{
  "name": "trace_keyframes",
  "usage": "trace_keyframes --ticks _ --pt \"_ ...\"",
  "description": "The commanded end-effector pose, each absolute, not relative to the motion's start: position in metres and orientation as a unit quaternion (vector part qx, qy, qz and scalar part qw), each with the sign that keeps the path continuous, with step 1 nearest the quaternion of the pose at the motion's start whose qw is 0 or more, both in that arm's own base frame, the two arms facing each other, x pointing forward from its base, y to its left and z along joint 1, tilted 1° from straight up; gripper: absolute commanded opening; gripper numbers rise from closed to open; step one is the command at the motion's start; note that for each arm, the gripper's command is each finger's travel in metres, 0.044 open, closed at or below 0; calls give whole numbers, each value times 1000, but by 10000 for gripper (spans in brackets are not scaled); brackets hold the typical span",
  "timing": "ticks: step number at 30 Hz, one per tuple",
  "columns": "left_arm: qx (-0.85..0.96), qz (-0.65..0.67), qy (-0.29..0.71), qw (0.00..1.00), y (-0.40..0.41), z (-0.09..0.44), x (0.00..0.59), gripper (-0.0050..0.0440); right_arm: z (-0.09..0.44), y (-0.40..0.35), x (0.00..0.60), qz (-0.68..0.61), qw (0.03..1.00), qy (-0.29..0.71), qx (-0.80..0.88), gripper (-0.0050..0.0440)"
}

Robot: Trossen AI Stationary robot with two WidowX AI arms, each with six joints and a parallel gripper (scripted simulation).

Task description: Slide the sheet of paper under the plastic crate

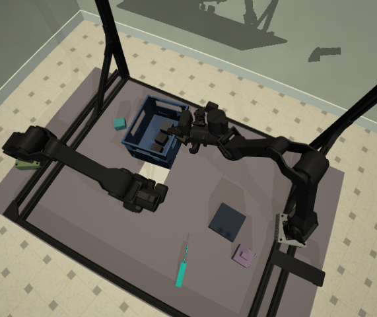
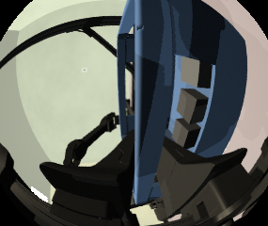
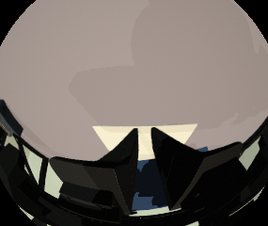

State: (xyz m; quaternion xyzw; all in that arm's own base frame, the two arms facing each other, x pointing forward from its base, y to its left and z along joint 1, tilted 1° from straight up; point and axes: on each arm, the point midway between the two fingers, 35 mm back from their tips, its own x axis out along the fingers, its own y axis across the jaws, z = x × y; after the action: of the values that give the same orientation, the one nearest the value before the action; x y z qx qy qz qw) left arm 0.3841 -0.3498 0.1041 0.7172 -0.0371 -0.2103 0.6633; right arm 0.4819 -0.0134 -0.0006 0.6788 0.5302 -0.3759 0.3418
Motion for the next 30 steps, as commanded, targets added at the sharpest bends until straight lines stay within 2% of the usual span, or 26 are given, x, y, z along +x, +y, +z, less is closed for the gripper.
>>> trace_keyframes --ticks 1,30 --pt "707 -187 -63 680 -355 137 389 0 -7 8 477 -377 340 545 667 60" --pt "707 -187 -63 680 -355 137 389 0 -7 27 480 -377 340 545 667 60"
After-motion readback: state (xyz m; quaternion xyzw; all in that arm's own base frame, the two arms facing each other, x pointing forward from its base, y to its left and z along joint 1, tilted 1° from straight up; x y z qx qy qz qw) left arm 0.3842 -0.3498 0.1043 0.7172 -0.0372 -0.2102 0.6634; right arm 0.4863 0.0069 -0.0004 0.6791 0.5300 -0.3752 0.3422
